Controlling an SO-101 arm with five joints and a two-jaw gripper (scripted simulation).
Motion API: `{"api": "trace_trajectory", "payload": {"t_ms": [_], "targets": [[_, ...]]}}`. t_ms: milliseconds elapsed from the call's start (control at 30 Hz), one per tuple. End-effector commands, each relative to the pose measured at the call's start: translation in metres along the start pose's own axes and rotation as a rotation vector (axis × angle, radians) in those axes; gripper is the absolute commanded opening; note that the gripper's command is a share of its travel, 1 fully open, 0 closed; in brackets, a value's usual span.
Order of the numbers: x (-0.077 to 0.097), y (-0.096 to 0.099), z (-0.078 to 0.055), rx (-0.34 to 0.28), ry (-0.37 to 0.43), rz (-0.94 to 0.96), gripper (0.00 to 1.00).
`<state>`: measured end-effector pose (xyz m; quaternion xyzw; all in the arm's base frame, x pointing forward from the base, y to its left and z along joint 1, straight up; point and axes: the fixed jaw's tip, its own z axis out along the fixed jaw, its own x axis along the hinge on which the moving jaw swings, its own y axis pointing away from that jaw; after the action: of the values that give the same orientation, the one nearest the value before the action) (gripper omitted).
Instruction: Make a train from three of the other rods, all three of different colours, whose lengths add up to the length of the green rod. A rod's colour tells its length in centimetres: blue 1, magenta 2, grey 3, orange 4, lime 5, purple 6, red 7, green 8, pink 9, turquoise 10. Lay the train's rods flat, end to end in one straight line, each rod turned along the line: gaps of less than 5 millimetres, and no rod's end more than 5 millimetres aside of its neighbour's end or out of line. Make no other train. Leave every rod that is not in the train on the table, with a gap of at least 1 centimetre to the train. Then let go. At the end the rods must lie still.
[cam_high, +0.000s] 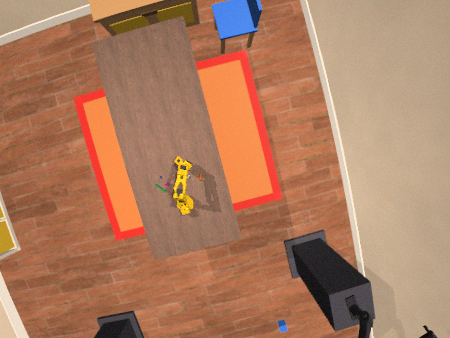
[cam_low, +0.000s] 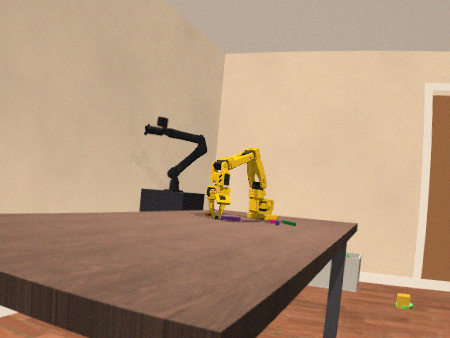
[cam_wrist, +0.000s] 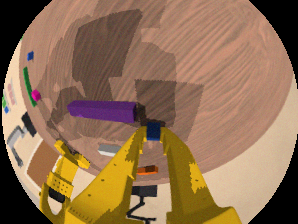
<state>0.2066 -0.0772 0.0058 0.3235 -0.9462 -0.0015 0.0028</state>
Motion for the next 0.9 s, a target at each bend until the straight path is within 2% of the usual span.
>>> {"api": "trace_trajectory", "payload": {"t_ms": [0,867], "targets": [[-0.0071,-0.0095,-0.0151,0.075,-0.047,0.0,0.03],[-0.0071,-0.0095,-0.0151,0.075,-0.047,0.0,0.0]]}}
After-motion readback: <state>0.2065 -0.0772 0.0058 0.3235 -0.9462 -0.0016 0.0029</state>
